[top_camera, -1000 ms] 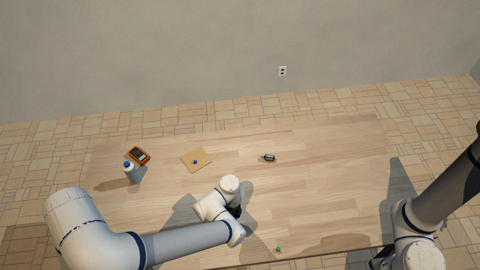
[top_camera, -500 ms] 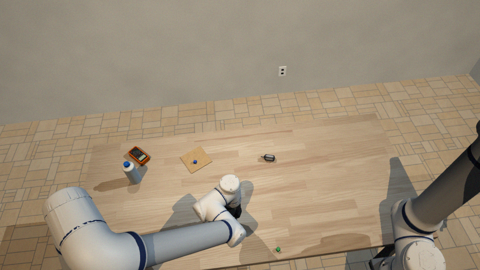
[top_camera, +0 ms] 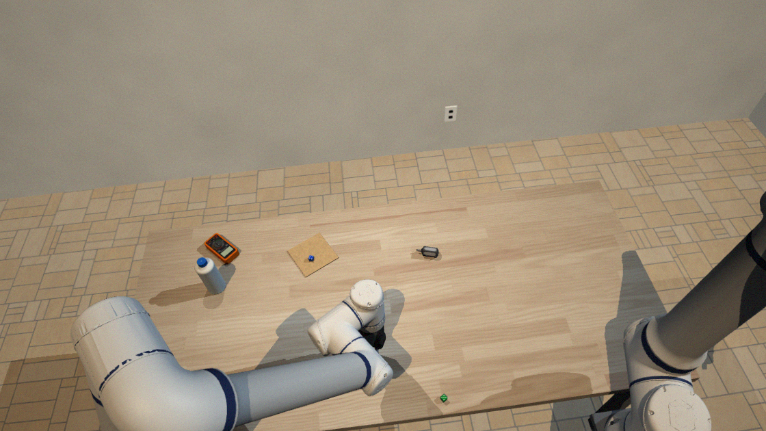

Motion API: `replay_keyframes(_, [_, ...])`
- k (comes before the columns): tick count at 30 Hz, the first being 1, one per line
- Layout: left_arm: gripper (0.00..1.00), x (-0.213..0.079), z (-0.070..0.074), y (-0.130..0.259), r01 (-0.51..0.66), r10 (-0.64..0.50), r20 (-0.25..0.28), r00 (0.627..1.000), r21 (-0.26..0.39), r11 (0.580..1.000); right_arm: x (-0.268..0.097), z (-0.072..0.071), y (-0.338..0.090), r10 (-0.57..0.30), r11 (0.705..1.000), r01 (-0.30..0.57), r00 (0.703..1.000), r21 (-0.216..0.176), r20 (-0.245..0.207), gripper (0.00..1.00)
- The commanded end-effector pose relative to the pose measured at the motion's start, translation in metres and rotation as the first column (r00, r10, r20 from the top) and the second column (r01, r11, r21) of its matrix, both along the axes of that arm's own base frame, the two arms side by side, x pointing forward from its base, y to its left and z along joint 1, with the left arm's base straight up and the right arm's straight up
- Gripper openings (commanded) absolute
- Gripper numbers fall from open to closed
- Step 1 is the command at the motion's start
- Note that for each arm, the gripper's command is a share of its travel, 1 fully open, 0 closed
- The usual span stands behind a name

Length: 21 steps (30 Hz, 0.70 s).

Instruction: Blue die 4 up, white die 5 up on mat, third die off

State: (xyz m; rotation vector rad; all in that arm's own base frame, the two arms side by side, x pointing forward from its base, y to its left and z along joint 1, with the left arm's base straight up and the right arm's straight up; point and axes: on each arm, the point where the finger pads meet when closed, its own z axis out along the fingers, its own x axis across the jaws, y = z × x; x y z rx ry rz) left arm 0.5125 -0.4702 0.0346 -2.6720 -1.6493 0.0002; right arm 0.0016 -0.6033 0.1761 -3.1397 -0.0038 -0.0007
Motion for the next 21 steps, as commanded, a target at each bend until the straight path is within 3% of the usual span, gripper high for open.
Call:
replay_keyframes(1, [0.64, 0.0004, -0.0044, -0.0005, 0.000, 0.000, 0.001, 1.000, -0.001, 1.000, -0.0002, 0.0009, -0.0007, 0.000, 1.000, 0.000, 1.000, -0.002, 0.000, 1.00])
replay_keyframes(21, [0.64, 0.0004, -0.0131, -0.0005, 0.000, 0.000, 0.001, 1.000, -0.001, 1.000, -0.0002, 0.0009, -0.0007, 0.000, 1.000, 0.000, 1.000, -0.002, 0.000, 1.00])
